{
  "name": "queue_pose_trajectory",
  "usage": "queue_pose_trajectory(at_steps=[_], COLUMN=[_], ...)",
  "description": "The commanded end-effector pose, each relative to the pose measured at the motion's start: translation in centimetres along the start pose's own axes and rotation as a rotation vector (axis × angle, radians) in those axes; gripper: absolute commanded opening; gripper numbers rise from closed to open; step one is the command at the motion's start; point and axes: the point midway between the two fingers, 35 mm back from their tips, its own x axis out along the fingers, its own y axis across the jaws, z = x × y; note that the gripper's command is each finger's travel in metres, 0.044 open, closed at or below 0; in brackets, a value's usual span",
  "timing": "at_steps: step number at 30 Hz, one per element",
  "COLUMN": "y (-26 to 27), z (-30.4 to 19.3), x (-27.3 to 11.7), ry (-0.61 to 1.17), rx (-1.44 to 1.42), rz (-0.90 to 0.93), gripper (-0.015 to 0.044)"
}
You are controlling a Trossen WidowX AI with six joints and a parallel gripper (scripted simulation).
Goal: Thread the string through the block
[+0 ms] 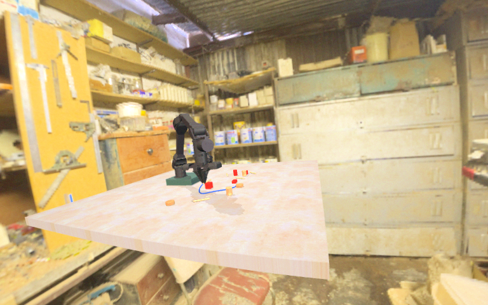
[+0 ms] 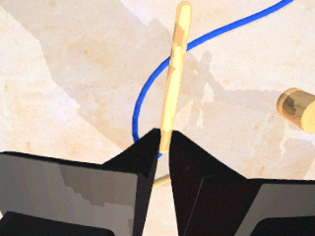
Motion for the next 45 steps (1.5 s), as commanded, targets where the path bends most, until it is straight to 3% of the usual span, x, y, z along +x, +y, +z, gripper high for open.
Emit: queue_pose_trajectory(at_steps=[1, 45], y=[-0.1, -0.2], z=[-0.6, -6.4], x=[-0.1, -0.2], ry=[0.004, 0.013], rx=[-0.006, -0.005], rz=[0.0, 0.0], gripper=[0.0, 0.0])
